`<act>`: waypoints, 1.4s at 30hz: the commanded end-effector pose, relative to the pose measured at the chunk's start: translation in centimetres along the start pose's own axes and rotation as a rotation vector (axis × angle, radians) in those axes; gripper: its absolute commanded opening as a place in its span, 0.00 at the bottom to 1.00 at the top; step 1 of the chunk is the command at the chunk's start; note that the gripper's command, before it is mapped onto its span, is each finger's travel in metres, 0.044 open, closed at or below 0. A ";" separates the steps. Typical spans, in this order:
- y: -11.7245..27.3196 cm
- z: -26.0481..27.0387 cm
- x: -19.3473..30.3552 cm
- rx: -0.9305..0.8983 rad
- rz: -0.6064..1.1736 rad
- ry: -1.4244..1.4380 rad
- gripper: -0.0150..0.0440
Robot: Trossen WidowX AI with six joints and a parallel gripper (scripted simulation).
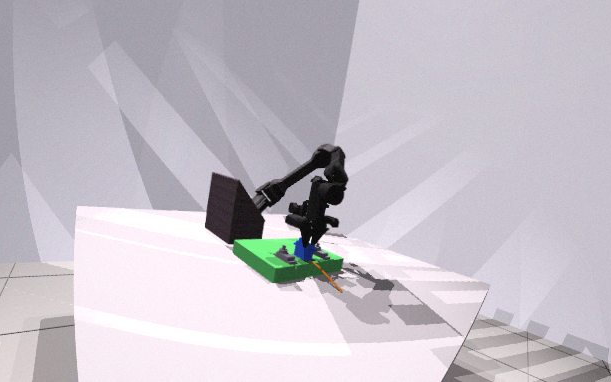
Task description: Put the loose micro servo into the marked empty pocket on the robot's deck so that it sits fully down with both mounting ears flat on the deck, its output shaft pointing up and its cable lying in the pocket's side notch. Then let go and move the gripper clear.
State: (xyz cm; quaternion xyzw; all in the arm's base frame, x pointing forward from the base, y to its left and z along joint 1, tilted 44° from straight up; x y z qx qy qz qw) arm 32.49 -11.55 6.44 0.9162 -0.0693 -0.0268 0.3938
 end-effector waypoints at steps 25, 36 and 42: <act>-2.8 0.0 0.0 0.005 0.003 -0.006 0.25; -3.2 0.1 -0.1 0.006 0.003 -0.006 0.43; -2.5 0.1 0.0 0.005 0.004 -0.006 0.57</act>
Point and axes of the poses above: the point midway between the two fingers, 35 mm back from their tips, its own y axis back along the fingers, its own z axis across the jaws, x = y × z, the point moved 10 cm from there along y, back along the fingers, and after that the axes turned 1 degree about y, right-handed, at the moved point
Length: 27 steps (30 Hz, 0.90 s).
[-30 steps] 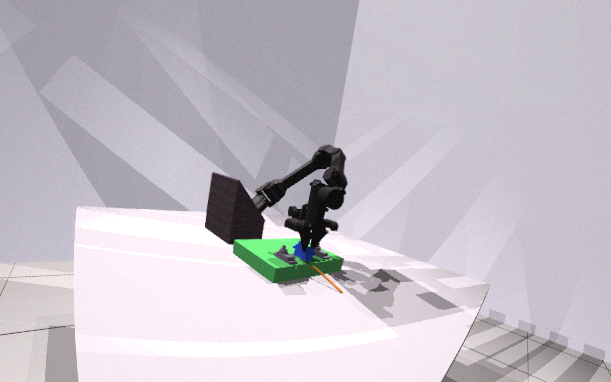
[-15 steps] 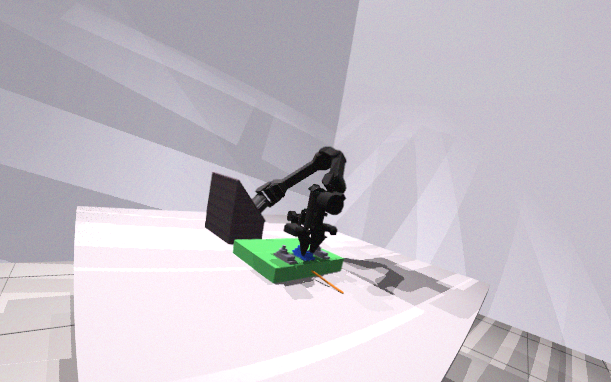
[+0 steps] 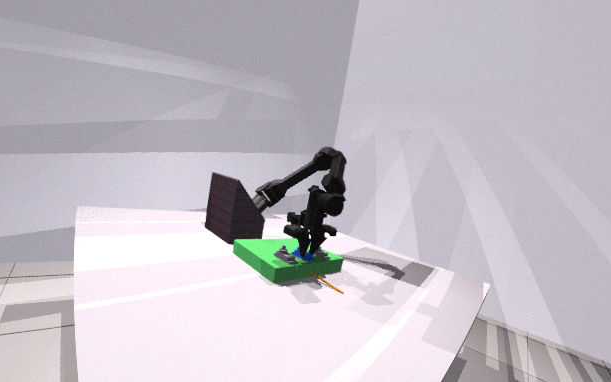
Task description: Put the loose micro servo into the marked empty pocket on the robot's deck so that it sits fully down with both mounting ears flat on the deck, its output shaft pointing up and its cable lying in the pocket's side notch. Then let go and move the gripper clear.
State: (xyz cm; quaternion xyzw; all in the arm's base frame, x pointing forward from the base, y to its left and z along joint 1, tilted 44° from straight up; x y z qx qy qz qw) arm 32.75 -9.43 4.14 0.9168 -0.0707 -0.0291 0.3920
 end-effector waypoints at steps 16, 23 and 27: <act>7.4 0.4 -6.0 -0.009 0.003 -0.009 0.88; 9.8 0.0 -11.0 -0.002 -0.003 -0.007 1.00; 10.0 0.0 -11.0 -0.002 -0.003 -0.007 1.00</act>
Point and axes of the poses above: the point midway between the two fingers, 35 mm back from their tips, its own y axis back along the fingers, its own z axis across the jaws, x = y × z, the point moved 10 cm from there along y, back along the fingers, and after that the axes turned 1 degree about y, right-handed, at the moved point
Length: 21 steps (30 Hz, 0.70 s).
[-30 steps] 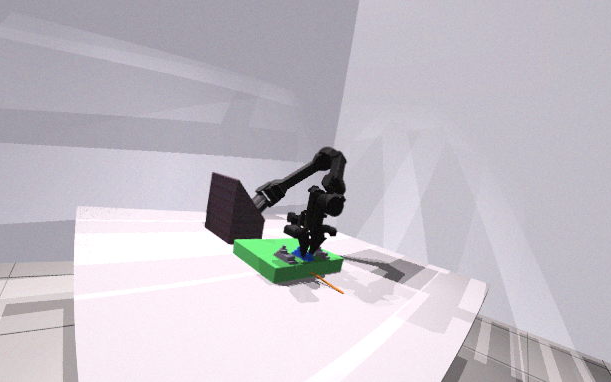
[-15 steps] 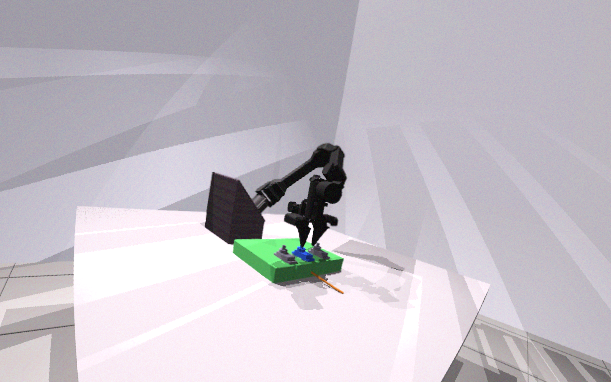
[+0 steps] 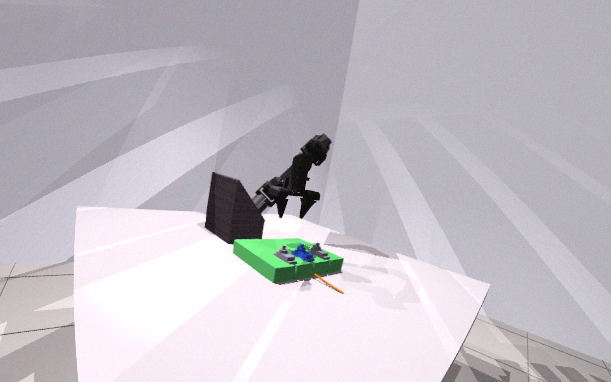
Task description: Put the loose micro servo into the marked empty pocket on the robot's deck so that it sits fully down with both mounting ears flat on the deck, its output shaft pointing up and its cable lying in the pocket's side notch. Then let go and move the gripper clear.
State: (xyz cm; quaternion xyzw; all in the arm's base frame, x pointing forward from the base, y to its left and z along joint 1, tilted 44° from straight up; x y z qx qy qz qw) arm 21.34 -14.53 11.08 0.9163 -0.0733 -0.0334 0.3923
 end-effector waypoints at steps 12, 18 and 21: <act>4.7 -0.1 -0.3 0.000 0.001 -0.001 1.00; 4.7 -0.1 -0.3 0.000 0.001 -0.001 1.00; 4.7 -0.1 -0.3 0.000 0.001 -0.001 1.00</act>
Point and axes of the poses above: the point midway between the two fingers, 35 mm back from their tips, its own y axis back along the fingers, its own z axis across the jaws, x = y × z, the point moved 10 cm from there along y, back along the fingers, and after that the axes turned 1 degree about y, right-handed, at the moved point
